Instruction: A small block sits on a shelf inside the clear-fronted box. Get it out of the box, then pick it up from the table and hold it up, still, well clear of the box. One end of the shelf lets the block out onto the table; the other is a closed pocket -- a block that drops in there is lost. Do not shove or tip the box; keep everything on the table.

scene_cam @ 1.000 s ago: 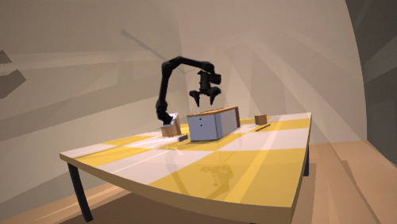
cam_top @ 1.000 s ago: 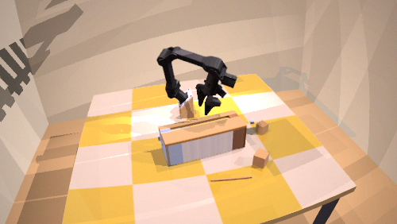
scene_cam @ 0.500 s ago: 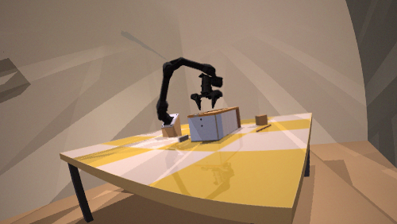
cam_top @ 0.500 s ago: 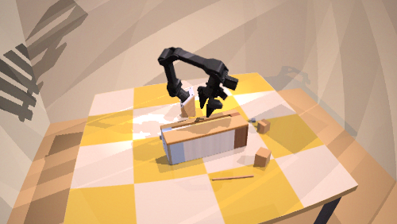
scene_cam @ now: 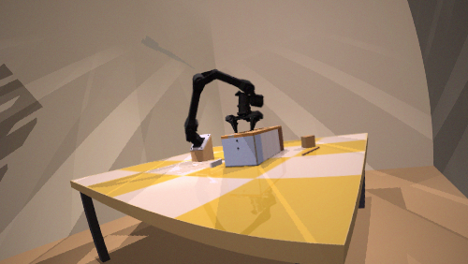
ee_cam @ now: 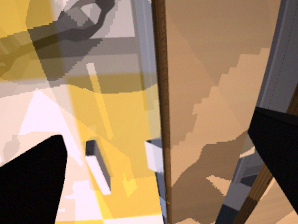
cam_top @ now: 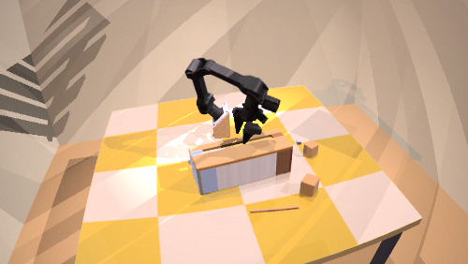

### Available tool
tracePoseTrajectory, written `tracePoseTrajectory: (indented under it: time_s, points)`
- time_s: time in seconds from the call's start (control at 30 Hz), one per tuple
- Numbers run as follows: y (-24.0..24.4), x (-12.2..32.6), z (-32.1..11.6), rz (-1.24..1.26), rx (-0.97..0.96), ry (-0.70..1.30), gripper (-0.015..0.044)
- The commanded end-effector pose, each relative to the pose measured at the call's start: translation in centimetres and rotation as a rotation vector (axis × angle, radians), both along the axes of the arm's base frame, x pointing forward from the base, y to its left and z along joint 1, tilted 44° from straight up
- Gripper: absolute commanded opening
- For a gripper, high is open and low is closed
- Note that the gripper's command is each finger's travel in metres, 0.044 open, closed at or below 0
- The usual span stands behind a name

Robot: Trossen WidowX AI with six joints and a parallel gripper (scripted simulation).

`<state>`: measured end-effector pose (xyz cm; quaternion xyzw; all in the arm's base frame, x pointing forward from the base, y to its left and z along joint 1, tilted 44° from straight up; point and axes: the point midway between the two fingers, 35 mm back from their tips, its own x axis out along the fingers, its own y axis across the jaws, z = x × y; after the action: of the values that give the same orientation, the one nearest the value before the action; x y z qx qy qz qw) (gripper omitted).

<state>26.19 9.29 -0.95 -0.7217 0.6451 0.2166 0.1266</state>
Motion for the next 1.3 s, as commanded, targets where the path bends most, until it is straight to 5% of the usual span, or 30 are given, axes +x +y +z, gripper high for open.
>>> tracePoseTrajectory:
  time_s: [0.0,1.27]
  points:
    - [-0.6,-0.1,-0.4,0.004,-0.008,0.006,0.04]
    - [-4.7,0.6,0.3,-0.002,-0.006,0.0,0.04]
